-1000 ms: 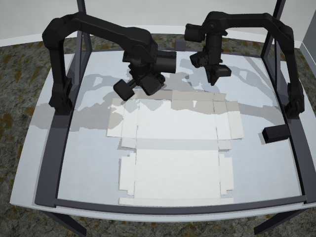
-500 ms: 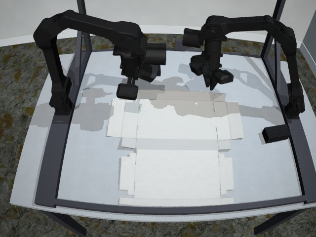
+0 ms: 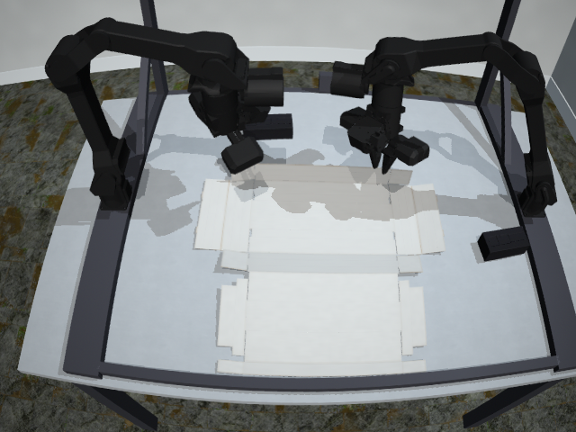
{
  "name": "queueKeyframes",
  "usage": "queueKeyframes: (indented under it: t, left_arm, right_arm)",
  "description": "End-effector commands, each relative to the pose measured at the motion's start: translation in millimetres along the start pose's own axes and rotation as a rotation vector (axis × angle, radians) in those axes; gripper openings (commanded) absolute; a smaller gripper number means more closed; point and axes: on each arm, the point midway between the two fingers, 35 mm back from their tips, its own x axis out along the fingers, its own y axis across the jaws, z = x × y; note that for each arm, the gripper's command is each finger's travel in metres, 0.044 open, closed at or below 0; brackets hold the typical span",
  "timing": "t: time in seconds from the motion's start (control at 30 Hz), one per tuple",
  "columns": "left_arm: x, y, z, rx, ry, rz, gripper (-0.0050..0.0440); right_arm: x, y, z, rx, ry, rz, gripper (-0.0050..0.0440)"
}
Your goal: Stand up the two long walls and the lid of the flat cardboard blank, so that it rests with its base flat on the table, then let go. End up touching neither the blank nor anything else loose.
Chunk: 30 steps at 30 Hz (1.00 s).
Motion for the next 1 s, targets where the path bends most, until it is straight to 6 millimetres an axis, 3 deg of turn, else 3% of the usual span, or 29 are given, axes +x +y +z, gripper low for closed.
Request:
queueKeyframes:
  t: [0.0, 0.4, 0.47, 0.53, 0.97]
  left_arm:
    - [-5, 4, 7, -0.087, 0.000, -0.038, 0.0102]
    - [6, 14, 19, -0.278, 0.043, -0.068, 0.0102]
    - [6, 14, 19, -0.278, 0.043, -0.068, 0.0102]
    - [9, 17, 22, -0.330, 0.054, -0.075, 0.0102]
    - [20, 29, 33, -0.536, 0.104, -0.103, 0.0102]
  right_arm:
    - [-6, 8, -10, -0.231, -0.001, -0.021, 0.0437]
    - [-9, 20, -33, -0.787, 0.046, -0.052, 0.0437]
    - [-9, 20, -33, -0.787, 0.046, -0.052, 0.0437]
    - [-9, 23, -39, -0.940, 0.062, -0.057, 0.0437]
    - [-10, 34, -64, -1.536, 0.137, -0.059, 0.0437]
